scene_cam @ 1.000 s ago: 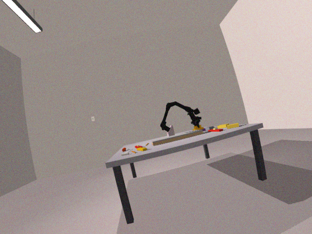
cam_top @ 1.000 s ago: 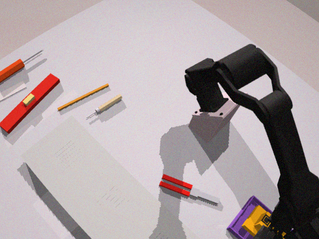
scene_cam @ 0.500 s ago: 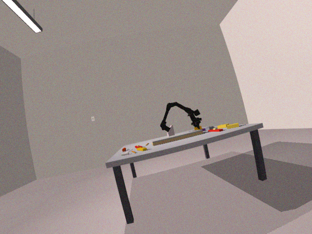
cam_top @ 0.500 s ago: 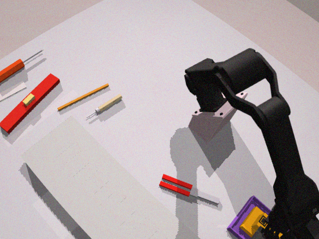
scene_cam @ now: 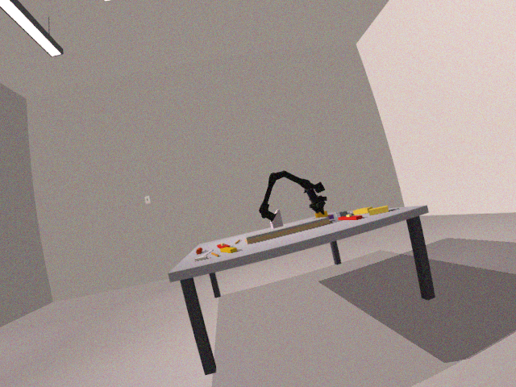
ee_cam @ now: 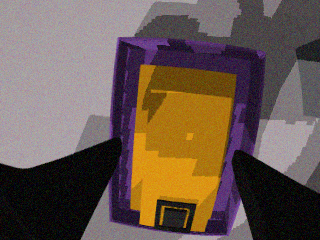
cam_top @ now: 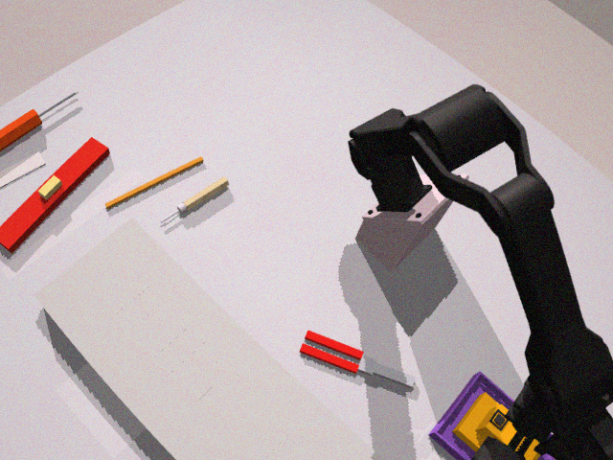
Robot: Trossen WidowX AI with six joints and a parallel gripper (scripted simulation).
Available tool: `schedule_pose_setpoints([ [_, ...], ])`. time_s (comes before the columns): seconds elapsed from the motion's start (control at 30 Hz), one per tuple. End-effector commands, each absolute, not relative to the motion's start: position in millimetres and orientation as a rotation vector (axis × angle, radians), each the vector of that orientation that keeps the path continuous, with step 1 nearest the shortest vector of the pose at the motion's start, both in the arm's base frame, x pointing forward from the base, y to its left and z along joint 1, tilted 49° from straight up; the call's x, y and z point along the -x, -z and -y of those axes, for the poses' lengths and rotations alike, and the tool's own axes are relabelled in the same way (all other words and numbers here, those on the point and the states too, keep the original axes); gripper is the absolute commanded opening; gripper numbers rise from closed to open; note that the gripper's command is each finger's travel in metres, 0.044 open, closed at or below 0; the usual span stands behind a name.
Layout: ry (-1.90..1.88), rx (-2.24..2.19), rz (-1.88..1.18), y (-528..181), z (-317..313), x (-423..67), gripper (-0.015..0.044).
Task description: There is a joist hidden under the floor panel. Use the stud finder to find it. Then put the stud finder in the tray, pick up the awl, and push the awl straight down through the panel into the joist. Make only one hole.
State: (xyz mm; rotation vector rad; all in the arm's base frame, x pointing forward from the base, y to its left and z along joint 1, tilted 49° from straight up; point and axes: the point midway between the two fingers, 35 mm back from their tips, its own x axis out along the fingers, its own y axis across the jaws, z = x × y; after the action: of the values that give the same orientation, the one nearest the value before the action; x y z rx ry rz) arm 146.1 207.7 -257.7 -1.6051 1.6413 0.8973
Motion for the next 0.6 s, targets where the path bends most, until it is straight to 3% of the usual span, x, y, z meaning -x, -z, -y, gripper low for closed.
schedule_pose_setpoints([
  [0.0,-0.907,1.587,-1.617,224.4,-253.1,-149.5,0.044],
  [0.3,-0.957,1.533,-1.644,200.3,-259.6,-156.5,0.044],
  [0.57,-0.381,1.004,-1.649,121.4,-228.7,-236.3,0.044],
])
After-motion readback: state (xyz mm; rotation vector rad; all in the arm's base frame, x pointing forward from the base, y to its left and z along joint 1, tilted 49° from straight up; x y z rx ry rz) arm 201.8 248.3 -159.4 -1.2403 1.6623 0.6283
